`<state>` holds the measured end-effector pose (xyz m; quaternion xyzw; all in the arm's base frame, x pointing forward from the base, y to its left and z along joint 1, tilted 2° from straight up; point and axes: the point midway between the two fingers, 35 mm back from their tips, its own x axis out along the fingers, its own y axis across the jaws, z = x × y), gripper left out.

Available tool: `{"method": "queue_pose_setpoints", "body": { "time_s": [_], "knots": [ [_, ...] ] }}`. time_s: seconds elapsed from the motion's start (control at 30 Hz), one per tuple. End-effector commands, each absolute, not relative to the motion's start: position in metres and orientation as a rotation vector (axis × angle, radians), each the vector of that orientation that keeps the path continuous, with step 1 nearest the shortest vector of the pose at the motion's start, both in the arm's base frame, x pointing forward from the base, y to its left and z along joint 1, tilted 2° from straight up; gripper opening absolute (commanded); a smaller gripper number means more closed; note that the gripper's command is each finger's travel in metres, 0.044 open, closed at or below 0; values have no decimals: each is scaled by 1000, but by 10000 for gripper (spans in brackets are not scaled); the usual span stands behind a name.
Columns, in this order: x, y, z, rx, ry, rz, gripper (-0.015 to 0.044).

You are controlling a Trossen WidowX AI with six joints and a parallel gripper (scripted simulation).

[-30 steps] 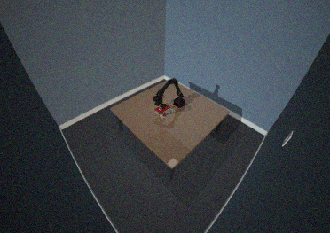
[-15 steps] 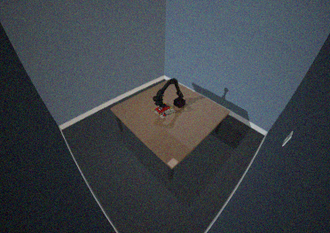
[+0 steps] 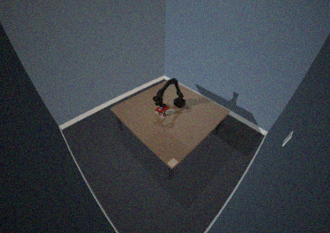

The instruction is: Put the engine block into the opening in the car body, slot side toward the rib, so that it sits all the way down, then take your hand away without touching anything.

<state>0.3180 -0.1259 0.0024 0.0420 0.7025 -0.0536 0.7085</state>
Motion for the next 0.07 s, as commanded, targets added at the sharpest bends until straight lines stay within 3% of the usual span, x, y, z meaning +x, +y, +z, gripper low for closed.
{"method": "queue_pose_setpoints", "body": {
  "time_s": [0.0, 0.03],
  "knots": [
    [318, -126, 3, 90, 1561, -122, 0],
    [318, -126, 3, 90, 1561, -122, 0]
  ]
}}
